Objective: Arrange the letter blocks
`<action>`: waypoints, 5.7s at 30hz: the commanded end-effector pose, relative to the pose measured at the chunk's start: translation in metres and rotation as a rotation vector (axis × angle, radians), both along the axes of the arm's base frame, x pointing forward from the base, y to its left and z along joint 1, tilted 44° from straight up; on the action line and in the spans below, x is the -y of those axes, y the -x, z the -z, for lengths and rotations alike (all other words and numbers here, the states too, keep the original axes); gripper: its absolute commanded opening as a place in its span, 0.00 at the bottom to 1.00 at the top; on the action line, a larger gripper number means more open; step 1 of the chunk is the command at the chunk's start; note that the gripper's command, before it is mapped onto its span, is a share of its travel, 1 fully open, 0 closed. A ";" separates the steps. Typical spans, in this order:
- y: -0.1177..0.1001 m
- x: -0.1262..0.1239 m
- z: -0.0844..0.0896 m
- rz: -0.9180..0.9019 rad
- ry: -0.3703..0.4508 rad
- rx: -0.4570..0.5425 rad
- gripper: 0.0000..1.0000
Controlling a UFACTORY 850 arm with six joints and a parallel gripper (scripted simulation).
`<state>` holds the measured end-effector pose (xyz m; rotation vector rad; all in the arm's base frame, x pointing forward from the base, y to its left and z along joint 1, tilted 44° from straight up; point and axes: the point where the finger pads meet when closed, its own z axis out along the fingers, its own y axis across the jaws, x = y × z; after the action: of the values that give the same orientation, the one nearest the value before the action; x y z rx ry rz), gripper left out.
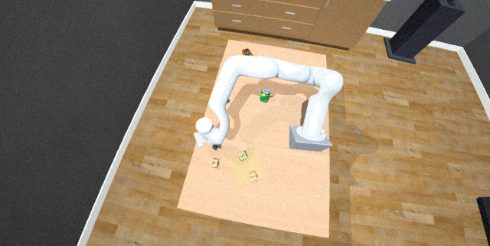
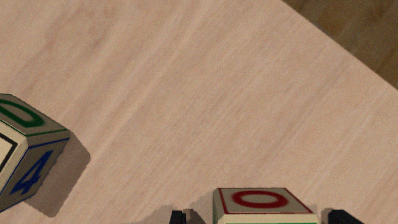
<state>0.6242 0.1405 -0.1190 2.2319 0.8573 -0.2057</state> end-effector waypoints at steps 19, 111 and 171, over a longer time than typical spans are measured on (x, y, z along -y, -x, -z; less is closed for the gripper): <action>-0.002 0.005 0.006 -0.001 -0.001 0.002 0.87; 0.007 -0.056 -0.059 -0.001 -0.001 0.002 0.44; 0.160 -0.121 -0.004 0.685 -0.113 0.638 0.44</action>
<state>0.4809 0.2563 -0.1099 2.3995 -0.1188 0.1706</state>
